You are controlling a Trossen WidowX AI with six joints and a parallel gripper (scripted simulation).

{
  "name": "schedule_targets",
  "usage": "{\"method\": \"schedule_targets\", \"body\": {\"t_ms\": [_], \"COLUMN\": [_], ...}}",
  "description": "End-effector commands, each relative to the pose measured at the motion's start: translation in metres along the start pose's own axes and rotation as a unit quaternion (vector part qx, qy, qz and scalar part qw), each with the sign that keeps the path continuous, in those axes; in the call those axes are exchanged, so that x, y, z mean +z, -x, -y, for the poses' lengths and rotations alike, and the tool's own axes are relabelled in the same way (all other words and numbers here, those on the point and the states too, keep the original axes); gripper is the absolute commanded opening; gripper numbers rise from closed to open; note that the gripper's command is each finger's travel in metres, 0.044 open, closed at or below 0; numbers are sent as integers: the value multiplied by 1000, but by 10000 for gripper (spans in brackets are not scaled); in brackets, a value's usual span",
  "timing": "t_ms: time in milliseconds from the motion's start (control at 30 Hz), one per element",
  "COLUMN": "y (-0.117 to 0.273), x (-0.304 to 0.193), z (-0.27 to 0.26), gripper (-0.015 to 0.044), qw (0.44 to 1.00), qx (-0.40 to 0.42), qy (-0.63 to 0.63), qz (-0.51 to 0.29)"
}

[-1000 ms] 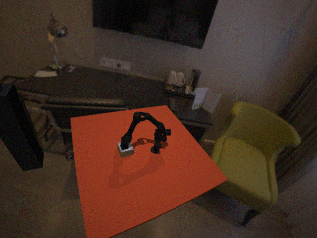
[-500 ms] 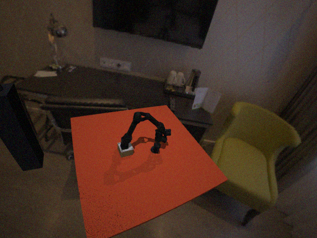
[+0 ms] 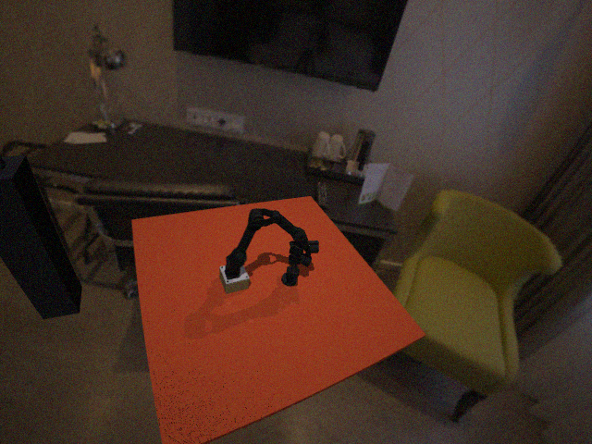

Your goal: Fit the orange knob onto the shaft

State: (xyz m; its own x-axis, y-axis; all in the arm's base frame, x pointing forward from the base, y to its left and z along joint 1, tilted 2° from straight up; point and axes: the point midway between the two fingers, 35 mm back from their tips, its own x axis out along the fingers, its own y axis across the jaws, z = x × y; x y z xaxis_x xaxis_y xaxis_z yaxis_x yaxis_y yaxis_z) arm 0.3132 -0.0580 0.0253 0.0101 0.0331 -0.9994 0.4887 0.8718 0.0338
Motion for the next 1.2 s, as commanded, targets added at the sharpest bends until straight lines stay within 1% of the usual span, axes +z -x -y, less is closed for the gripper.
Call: {"method": "schedule_targets", "body": {"t_ms": [0,167,667,1067,1167], "y": [3,3,-2,3,3], "x": [0,1,3,1,1], "z": [1,0,-1,0,0], "gripper": [0,0,0,0,0], "qw": [1000,995,995,995,992], "qx": [-1,-1,-1,-1,0], "qy": [-25,-102,-102,-102,-129], "qz": [4,4,4,4,4]}}
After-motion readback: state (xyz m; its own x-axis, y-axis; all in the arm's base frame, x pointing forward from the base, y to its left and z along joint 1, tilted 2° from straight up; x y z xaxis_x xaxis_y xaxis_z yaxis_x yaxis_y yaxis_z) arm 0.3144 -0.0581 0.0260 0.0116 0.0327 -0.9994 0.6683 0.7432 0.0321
